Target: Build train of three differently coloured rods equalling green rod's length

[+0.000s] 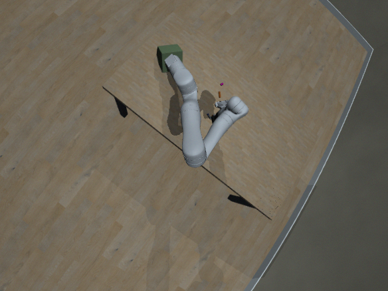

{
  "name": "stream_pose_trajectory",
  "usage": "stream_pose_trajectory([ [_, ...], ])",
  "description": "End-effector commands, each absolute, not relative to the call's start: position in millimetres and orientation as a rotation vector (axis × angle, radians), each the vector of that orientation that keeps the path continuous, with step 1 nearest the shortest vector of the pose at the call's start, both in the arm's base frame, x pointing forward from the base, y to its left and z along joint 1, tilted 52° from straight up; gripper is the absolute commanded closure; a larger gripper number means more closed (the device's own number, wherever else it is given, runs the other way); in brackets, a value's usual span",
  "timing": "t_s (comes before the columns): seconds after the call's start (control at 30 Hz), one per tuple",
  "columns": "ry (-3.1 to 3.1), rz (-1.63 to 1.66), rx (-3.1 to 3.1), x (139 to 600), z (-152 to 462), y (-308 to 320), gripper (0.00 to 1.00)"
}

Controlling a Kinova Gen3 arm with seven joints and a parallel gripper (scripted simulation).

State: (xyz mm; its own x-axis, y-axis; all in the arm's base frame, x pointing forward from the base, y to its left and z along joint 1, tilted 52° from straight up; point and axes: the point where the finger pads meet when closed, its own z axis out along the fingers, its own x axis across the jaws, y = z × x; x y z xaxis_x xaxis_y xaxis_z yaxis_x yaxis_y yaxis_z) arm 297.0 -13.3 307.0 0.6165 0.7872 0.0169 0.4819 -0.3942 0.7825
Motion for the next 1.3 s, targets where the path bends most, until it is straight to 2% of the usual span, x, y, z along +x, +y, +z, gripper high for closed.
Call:
stream_pose_trajectory([
  [0.0,1.063,0.459,2.014,301,308,-6,0.76],
  [0.5,1.322,0.311,1.815,317,312,7,0.76],
  [1.27,1.336,0.302,1.803,319,312,7,0.76],
])
